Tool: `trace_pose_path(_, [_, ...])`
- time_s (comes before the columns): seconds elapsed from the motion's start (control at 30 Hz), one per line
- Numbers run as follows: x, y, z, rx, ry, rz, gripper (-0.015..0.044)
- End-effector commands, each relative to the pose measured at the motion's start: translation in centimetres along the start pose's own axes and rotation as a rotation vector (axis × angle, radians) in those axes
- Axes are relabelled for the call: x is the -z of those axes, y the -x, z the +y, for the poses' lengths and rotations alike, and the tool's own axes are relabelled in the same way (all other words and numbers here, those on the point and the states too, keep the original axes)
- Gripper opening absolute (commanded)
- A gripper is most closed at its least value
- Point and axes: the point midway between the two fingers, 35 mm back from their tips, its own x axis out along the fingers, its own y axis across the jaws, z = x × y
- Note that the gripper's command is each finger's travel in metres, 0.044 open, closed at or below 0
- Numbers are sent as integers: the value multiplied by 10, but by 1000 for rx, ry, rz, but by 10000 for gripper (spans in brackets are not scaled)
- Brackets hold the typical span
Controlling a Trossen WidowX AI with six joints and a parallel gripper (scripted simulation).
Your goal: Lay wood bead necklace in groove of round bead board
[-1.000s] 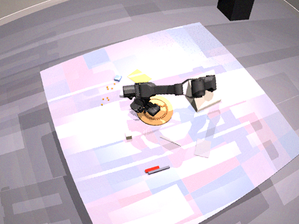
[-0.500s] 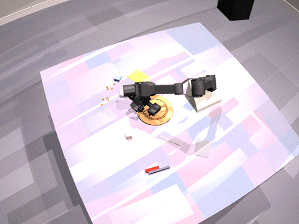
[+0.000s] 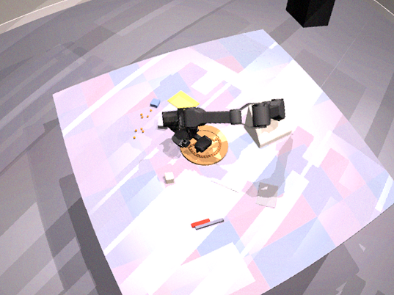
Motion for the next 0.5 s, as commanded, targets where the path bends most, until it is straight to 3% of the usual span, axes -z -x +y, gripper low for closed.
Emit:
trace_pose_path(0.0, [0, 1, 0, 1, 4, -1, 440])
trace_pose_path(0.07, [0, 1, 0, 1, 4, -1, 440])
trace_pose_path(0.3, [10, 32, 2, 2, -313, 0, 256])
trace_pose_path(0.47, [11, 33, 2, 2, -323, 0, 125])
